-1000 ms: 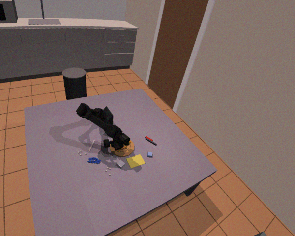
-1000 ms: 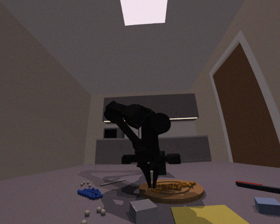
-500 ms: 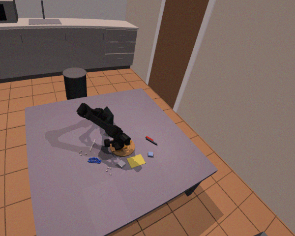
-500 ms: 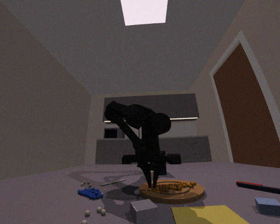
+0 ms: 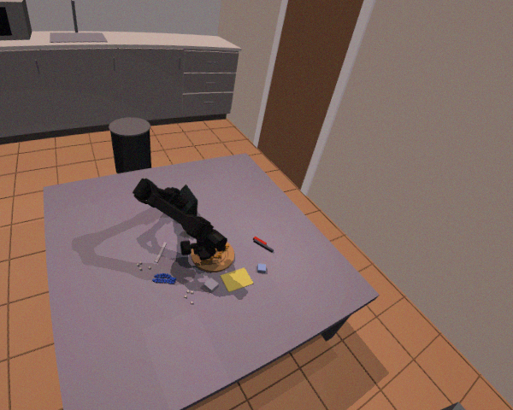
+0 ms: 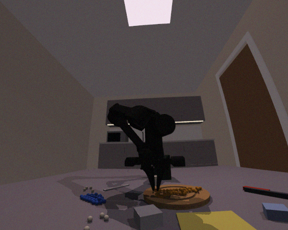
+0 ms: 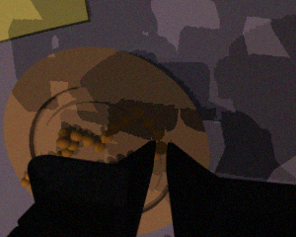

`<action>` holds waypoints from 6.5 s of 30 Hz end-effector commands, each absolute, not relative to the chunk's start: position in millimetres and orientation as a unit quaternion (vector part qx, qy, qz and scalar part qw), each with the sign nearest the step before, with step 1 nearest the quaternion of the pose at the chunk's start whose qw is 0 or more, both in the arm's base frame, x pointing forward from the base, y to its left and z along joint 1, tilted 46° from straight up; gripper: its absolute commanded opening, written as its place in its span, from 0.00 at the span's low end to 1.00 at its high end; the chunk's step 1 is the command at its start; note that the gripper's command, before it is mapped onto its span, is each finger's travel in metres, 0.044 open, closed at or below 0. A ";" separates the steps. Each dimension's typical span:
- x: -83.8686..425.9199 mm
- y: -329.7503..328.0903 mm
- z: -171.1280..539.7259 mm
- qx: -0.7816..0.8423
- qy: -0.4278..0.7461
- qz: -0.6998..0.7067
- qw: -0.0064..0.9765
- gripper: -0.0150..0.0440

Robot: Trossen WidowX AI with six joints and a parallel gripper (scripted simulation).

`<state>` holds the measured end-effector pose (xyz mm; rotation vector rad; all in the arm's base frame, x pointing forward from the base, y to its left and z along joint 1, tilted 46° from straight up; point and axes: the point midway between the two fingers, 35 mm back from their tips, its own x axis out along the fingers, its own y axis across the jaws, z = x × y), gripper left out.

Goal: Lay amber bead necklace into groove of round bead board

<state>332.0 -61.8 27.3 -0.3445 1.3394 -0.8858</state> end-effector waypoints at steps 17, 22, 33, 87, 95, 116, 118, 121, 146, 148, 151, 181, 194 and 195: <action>333.1 -65.8 25.5 -0.151 0.595 -0.396 0.683 0.65; 332.8 -64.7 26.6 -0.152 0.595 -0.395 0.683 0.88; 332.2 -62.0 28.8 -0.154 0.596 -0.395 0.682 1.00; 358.3 -23.1 32.7 0.145 0.377 -0.607 0.684 0.46; 358.3 -23.1 32.7 0.145 0.377 -0.607 0.684 0.46; 359.2 -38.8 17.7 0.147 0.376 -0.607 0.685 0.46; 359.0 -41.1 15.5 0.147 0.376 -0.607 0.685 0.46; 358.5 -44.6 12.2 0.146 0.376 -0.607 0.684 0.46; 358.5 -50.6 6.9 0.150 0.375 -0.608 0.683 0.25; 358.5 -50.6 6.9 0.150 0.375 -0.608 0.683 0.25; 358.5 -50.6 6.9 0.150 0.375 -0.608 0.683 0.25; 357.5 -46.3 10.9 0.145 0.377 -0.608 0.684 0.25; 371.4 -49.4 12.2 0.145 0.377 -0.608 0.684 0.25; 371.4 -50.4 11.3 0.145 0.377 -0.608 0.684 0.25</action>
